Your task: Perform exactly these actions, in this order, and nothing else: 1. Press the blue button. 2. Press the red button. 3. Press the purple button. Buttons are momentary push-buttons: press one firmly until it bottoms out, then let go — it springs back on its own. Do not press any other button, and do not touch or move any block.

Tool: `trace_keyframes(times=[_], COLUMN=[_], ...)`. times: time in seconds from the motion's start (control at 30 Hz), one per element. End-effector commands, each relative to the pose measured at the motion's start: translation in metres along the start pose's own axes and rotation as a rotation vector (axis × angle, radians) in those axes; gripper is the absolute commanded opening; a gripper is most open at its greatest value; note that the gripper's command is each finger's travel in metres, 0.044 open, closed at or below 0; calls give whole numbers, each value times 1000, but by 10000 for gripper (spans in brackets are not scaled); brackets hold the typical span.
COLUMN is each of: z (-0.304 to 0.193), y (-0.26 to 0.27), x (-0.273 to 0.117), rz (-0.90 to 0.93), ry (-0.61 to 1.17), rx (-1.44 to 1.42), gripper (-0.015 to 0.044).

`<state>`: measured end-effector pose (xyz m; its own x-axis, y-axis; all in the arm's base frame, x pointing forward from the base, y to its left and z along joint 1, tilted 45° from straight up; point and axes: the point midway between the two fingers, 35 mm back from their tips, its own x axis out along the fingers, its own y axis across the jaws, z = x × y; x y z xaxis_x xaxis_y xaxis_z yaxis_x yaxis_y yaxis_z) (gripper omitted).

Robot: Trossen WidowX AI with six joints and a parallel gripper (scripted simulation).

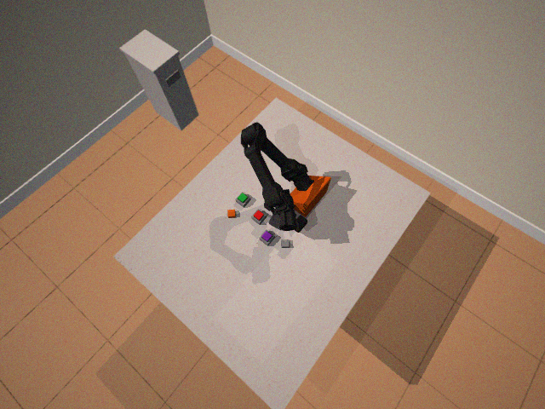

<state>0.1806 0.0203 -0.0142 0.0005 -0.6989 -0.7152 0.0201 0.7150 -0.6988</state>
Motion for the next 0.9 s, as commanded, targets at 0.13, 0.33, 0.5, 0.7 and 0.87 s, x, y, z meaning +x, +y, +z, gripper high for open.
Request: trace_keyframes(times=[0.13,0.33,0.5,0.7,0.87], z=[-2,-2,-1,-2,0], y=[-1,-1,0,-1,1], x=[3,3,0,-31,-62], rz=[-8,-8,-3,-7,-5], ry=[4,4,3,4,4], rx=[-8,-8,-2,-8,-9], gripper=[20,20,20,20,20])
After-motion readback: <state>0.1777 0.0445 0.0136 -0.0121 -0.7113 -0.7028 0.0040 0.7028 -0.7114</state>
